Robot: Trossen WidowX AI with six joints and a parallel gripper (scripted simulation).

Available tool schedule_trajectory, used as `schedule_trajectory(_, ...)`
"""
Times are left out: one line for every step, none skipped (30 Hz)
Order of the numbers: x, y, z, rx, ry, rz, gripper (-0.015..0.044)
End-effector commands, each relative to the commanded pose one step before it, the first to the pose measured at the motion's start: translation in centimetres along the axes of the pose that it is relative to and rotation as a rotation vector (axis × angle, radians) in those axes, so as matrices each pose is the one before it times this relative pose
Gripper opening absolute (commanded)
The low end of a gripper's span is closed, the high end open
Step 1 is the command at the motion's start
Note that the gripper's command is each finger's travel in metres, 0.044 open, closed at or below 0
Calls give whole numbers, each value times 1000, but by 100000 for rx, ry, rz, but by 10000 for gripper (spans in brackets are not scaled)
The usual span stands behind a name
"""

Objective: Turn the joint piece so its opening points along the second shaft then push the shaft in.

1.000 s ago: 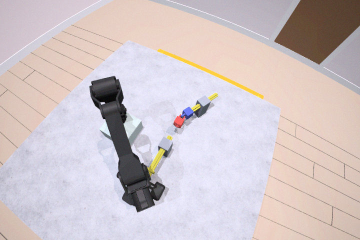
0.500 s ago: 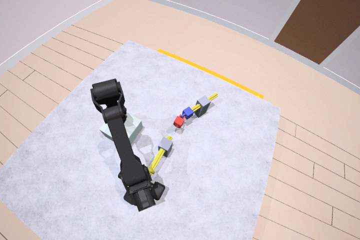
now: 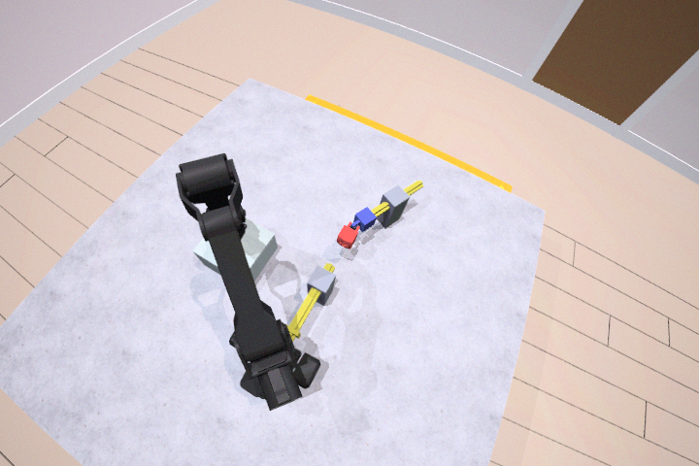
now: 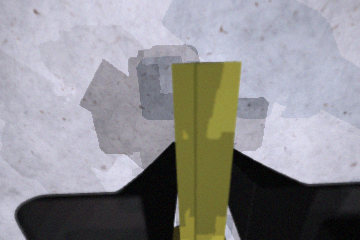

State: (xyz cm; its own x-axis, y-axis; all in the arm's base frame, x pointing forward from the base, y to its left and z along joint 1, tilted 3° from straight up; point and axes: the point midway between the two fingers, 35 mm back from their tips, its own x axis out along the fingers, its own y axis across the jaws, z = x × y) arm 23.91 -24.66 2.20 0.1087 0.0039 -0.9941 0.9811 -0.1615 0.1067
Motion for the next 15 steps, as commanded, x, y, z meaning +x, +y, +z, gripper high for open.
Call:
schedule_trajectory(86, 9, -44, 322, 270, 130, 102)
schedule_trajectory(0, 0, 0, 0, 0, 0, 102)
schedule_trajectory(0, 0, 0, 0, 0, 0, 102)
schedule_trajectory(0, 0, 0, 0, 0, 0, 102)
schedule_trajectory(0, 0, 0, 0, 0, 0, 102)
schedule_trajectory(0, 0, 0, 0, 0, 0, 76)
schedule_trajectory(0, 0, 0, 0, 0, 0, 69)
schedule_trajectory(0, 0, 0, 0, 0, 0, 67)
schedule_trajectory(0, 0, 0, 0, 0, 0, 67)
schedule_trajectory(0, 0, 0, 0, 0, 0, 67)
schedule_trajectory(0, 0, 0, 0, 0, 0, 67)
schedule_trajectory(0, 0, 0, 0, 0, 0, 67)
schedule_trajectory(-17, 2, 9, -52, -53, -2, 67)
schedule_trajectory(-37, 3, 20, -110, -117, -4, 67)
schedule_trajectory(-16, 1, 9, -44, -52, -2, 67)
